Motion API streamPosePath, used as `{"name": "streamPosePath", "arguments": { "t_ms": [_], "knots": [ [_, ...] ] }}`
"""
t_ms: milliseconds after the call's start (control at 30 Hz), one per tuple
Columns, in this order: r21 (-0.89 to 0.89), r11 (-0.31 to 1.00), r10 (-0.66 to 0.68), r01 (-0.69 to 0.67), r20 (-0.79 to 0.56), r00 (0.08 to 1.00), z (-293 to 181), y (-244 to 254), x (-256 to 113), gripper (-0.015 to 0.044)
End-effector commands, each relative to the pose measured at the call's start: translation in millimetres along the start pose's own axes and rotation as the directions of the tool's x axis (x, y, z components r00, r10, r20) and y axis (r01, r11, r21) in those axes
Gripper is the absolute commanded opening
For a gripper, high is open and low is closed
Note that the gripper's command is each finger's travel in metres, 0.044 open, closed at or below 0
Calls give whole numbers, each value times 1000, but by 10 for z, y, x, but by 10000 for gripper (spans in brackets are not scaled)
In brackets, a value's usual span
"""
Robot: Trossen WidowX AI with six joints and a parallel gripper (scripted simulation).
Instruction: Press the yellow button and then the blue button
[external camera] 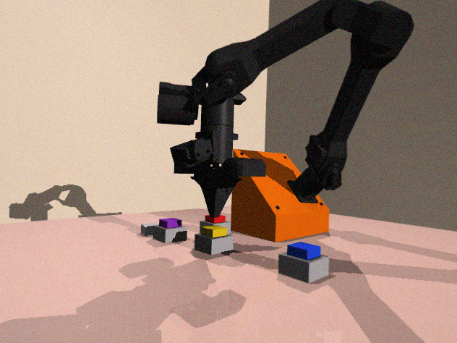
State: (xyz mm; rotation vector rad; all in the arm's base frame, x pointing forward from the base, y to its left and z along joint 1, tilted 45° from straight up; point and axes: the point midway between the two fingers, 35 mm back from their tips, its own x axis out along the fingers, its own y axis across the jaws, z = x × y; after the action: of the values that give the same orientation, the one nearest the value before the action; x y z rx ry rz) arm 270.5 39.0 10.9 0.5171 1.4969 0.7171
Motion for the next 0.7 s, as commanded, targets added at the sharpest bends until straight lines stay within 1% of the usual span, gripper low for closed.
{"name": "streamPosePath", "arguments": {
  "t_ms": [0,67,167,200,433,467,600,667],
  "knots": [
    [-7,1000,-3,3,-3,1000,1,9,-81,20],
    [-7,1000,-5,5,-3,1000,11,4,-180,20],
    [-7,1000,-6,6,-4,1000,12,2,-594,20],
    [-7,1000,-5,5,-4,1000,6,6,-672,20],
    [-6,1000,-6,6,-4,1000,8,38,-699,20],
    [-6,1000,-9,9,-4,1000,20,130,-702,20],
    [-3,1000,-19,19,-2,1000,10,851,-707,20],
    [-4,1000,-16,16,-2,1000,-44,1124,-703,20]
  ]
}}
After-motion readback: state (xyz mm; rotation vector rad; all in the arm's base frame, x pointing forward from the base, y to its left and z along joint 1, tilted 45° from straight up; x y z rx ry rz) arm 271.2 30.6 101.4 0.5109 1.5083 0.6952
